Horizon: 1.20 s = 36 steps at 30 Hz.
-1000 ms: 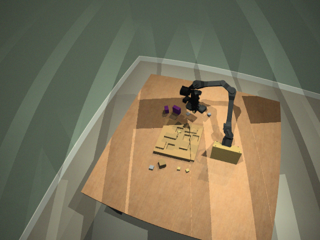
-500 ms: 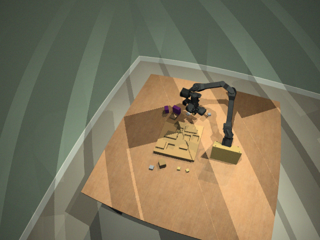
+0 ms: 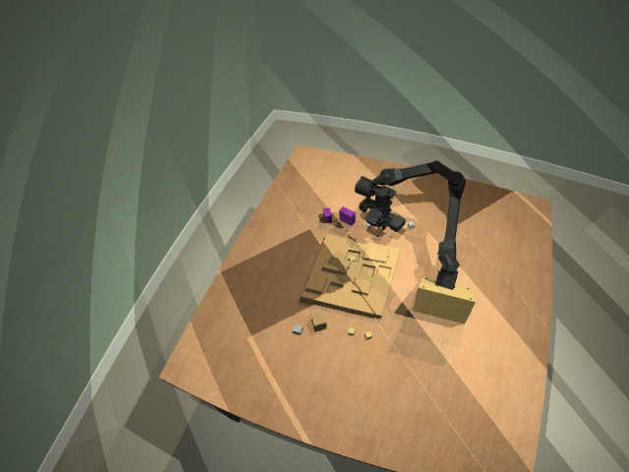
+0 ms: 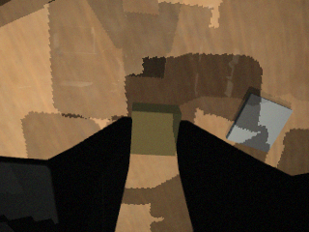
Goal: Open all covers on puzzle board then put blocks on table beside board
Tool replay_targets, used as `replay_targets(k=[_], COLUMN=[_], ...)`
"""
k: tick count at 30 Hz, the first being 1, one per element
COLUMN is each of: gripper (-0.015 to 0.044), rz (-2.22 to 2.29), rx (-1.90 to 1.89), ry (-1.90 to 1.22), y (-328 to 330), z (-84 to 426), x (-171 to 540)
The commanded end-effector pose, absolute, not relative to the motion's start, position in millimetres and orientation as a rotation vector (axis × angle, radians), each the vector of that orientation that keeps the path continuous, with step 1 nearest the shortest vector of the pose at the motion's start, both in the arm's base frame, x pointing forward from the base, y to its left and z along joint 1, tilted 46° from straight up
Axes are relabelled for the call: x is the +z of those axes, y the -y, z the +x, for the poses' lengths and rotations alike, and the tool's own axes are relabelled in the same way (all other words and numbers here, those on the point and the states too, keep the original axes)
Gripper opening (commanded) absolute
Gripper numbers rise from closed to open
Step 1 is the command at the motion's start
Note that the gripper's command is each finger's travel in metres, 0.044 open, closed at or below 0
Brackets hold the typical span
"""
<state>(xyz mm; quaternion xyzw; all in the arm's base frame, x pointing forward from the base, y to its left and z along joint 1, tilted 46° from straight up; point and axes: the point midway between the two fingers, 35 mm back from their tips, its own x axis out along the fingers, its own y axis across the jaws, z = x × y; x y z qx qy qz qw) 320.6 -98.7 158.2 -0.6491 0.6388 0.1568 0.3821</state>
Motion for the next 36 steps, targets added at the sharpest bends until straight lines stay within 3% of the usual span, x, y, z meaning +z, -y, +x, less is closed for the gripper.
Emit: replay_targets(k=[1,15,29,36], gripper=[0.0080,0.0080,0.0440,0.0440], rz=[-1.654,-1.659,-1.660,-1.656], rx=[0.405,0.399,0.395,0.401], ry=[-1.632,-1.634,-1.634,-1.632], y=[103,119,115,99], z=[320,319,320,319], x=[154,141,145,158])
